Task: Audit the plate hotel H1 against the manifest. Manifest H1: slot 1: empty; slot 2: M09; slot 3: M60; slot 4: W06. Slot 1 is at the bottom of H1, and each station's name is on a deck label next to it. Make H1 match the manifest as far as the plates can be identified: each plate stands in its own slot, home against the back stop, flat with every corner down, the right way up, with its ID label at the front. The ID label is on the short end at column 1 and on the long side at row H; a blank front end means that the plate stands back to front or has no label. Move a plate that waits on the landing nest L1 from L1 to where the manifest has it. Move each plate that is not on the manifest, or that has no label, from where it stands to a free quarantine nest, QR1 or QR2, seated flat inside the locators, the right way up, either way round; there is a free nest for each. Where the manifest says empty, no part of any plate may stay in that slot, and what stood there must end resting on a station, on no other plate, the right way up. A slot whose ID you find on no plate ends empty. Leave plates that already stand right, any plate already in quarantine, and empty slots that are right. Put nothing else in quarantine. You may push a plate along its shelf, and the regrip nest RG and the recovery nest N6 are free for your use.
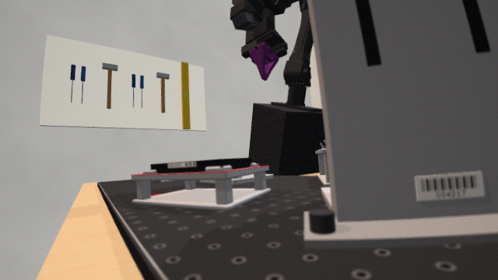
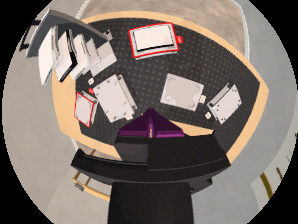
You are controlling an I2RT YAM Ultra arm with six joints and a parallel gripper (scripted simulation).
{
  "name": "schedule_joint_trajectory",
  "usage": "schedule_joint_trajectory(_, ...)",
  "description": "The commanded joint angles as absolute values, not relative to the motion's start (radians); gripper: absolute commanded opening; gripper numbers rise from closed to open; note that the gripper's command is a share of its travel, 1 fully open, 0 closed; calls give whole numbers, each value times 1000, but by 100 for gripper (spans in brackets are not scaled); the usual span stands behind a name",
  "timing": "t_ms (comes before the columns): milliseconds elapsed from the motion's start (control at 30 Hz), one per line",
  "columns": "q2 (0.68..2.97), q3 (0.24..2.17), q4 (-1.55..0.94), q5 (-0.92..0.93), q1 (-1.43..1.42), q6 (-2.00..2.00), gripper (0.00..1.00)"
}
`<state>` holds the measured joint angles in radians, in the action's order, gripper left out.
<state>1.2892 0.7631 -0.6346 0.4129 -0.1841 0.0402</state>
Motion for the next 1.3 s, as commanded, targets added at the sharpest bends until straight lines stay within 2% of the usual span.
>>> schedule_joint_trajectory(0,1276,763,-570,411,-187,60,0)
schedule_joint_trajectory(500,1136,564,-299,468,-188,-1,0)
schedule_joint_trajectory(1267,1068,320,117,619,-108,-115,0)
